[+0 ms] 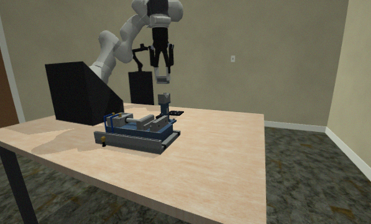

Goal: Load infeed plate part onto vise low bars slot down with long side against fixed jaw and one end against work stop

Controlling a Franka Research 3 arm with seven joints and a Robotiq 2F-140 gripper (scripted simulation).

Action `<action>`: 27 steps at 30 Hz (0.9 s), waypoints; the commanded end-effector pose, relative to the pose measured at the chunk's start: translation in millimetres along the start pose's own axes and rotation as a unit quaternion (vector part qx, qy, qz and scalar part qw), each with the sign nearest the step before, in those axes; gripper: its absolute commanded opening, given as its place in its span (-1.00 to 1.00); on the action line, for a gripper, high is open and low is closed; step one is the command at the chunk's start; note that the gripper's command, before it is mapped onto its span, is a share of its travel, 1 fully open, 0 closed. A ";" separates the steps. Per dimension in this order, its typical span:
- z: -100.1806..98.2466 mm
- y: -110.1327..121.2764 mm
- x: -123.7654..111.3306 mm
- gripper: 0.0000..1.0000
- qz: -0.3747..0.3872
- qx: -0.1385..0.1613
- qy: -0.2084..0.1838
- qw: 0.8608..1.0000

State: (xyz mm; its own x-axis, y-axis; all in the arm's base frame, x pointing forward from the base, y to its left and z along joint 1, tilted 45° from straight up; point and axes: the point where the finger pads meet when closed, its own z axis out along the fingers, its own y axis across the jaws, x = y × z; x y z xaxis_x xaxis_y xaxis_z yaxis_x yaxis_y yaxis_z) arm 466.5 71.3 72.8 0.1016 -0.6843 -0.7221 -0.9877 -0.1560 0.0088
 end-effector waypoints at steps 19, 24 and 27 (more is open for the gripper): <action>-1.8 -1.4 3.5 -1.00 -0.003 0.002 -0.070 0.998; -1.5 -1.4 4.9 -1.00 -0.003 0.001 -0.096 0.995; -1.5 -1.4 5.1 -1.00 -0.003 0.001 -0.102 0.995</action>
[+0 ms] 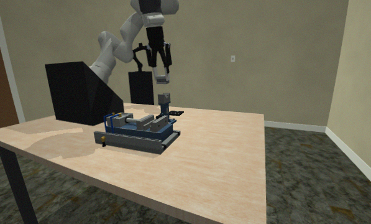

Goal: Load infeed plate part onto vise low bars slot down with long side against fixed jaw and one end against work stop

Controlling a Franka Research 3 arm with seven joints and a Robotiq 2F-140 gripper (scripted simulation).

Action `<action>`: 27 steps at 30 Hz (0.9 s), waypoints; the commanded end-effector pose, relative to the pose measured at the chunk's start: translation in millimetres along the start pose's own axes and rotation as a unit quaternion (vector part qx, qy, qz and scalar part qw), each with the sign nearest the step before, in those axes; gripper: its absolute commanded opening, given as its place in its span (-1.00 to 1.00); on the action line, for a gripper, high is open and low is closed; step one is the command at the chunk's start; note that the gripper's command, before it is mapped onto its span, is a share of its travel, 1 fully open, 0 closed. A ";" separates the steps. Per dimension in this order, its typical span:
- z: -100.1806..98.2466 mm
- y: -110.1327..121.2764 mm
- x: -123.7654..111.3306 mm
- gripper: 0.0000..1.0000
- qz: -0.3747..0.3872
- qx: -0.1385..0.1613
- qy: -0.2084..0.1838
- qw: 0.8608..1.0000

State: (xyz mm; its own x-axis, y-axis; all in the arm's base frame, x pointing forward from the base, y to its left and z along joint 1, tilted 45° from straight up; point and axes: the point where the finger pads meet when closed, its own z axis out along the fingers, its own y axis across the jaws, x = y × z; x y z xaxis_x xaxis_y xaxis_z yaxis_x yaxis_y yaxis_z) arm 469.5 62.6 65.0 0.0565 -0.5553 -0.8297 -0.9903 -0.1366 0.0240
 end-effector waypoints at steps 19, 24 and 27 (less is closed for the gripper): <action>1.5 0.2 -1.5 -1.00 -0.015 -0.004 -0.116 0.993; 1.9 0.1 -0.1 -1.00 -0.015 -0.005 -0.145 0.989; 2.2 0.1 0.8 -1.00 -0.015 -0.005 -0.162 0.987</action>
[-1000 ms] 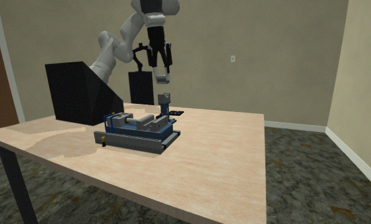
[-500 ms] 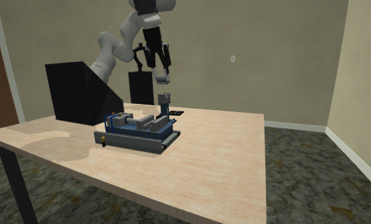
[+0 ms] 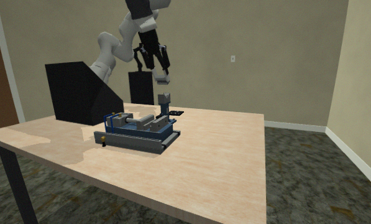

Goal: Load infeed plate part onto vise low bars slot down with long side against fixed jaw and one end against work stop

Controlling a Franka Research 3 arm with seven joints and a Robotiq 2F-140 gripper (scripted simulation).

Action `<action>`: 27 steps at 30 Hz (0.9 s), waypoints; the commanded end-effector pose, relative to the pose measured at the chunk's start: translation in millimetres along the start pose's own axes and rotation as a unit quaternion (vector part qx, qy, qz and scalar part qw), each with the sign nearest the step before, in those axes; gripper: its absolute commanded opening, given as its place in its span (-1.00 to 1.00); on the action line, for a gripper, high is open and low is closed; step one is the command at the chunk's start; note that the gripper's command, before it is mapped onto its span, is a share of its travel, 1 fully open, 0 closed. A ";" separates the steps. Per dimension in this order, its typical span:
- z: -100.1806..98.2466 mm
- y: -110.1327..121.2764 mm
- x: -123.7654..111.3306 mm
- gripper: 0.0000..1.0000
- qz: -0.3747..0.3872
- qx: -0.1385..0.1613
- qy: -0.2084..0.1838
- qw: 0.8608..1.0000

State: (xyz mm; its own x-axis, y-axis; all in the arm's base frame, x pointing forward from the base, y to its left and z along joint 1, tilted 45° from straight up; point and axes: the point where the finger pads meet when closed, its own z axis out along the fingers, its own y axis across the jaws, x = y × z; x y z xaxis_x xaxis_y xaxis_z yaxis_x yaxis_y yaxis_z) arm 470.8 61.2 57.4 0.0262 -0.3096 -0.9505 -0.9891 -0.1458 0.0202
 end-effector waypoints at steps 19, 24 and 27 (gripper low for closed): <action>1.6 1.2 -2.2 -1.00 -0.010 -0.004 -0.106 0.994; 1.7 1.2 -1.7 -1.00 -0.010 -0.004 -0.117 0.993; 1.9 1.2 -1.2 -1.00 -0.010 -0.004 -0.126 0.992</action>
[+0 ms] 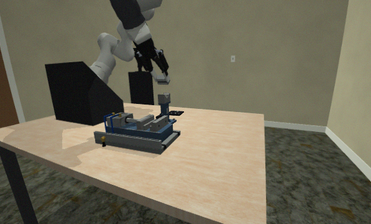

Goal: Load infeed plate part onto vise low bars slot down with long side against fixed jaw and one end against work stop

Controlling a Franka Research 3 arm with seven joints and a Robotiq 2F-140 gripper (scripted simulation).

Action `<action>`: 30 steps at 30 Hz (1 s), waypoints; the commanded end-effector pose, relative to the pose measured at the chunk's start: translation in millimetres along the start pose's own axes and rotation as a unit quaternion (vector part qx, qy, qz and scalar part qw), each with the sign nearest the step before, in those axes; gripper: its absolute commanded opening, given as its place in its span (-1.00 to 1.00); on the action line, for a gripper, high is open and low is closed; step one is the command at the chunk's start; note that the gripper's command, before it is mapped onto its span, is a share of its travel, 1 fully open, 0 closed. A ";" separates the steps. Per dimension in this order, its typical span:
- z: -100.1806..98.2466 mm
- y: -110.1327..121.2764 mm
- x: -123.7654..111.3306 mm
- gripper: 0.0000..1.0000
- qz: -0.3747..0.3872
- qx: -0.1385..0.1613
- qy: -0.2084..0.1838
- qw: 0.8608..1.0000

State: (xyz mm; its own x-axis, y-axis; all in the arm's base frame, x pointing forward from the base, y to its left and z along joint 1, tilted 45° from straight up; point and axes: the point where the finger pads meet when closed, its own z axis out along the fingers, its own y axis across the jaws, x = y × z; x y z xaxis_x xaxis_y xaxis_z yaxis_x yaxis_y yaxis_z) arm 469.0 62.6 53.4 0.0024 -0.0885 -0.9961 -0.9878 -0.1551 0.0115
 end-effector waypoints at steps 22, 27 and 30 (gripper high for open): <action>0.1 -0.2 -3.1 -1.00 -0.005 -0.001 -0.043 0.999; 0.1 -0.2 -3.1 -1.00 -0.005 -0.001 -0.044 0.999; 0.1 -0.2 -3.1 -1.00 -0.005 -0.001 -0.044 0.999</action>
State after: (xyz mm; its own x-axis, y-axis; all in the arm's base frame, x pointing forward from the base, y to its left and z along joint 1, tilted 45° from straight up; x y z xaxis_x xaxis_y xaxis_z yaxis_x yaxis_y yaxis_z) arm 468.2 63.7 54.4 -0.0070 -0.0062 -1.0000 -0.9872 -0.1593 0.0079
